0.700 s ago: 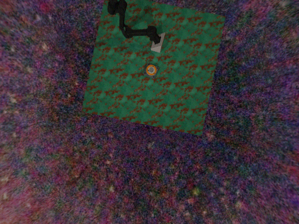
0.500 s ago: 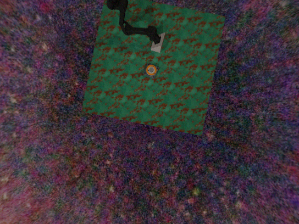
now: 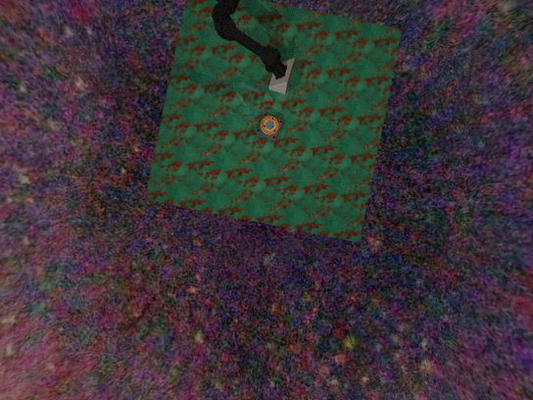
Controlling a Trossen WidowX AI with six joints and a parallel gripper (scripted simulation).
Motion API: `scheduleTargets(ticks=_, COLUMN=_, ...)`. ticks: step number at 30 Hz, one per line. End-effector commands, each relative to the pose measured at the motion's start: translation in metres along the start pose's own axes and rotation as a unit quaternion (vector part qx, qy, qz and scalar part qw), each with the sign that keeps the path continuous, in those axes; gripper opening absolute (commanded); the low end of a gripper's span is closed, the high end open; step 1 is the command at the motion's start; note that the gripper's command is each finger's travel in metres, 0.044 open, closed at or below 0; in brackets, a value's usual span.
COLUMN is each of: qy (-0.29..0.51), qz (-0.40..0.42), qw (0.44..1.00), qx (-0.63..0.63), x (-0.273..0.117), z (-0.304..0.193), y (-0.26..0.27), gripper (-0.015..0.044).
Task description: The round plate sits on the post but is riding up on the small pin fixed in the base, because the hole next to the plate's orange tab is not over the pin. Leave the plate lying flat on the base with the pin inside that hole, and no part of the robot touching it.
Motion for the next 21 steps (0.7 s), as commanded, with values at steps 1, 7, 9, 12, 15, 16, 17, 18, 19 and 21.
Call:
scheduleTargets(ticks=1, qy=0.039, qz=-0.129, qw=0.991, qx=0.022, x=-0.005, z=-0.030, y=-0.070, gripper=0.0000)
scheduleTargets(ticks=7, qy=0.104, qz=-0.318, qw=0.940, qx=0.064, x=-0.038, z=-0.078, y=-0.170, gripper=0.0000)
scheduleTargets(ticks=9, qy=0.126, qz=-0.383, qw=0.912, qx=0.075, x=-0.058, z=-0.094, y=-0.201, gripper=0.0000)
scheduleTargets(ticks=12, qy=0.152, qz=-0.457, qw=0.872, qx=0.087, x=-0.087, z=-0.112, y=-0.234, gripper=0.0000)
scheduleTargets(ticks=15, qy=0.183, qz=-0.551, qw=0.808, qx=0.101, x=-0.141, z=-0.133, y=-0.274, gripper=0.0000)
scheduleTargets(ticks=16, qy=0.192, qz=-0.578, qw=0.786, qx=0.105, x=-0.157, z=-0.139, y=-0.283, gripper=0.0000)
scheduleTargets(ticks=17, qy=0.202, qz=-0.605, qw=0.763, qx=0.109, x=-0.175, z=-0.145, y=-0.292, gripper=0.0000)
scheduleTargets(ticks=18, qy=0.212, qz=-0.632, qw=0.737, qx=0.113, x=-0.193, z=-0.150, y=-0.300, gripper=0.0000)
scheduleTargets(ticks=19, qy=0.224, qz=-0.659, qw=0.709, qx=0.117, x=-0.212, z=-0.156, y=-0.307, gripper=0.0000)
scheduleTargets(ticks=21, qy=0.237, qz=-0.686, qw=0.677, qx=0.121, x=-0.231, z=-0.162, y=-0.313, gripper=0.0000)
Point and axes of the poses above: the point midway between the two fingers, 35 mm back from their tips, its own x axis out along the fingers, its own y axis across the jaws, z = x × y, the point moved 1 cm from there along -x, back along the fingers, and after that the axes turned 7 degrees about x, right-handed, at the moved point
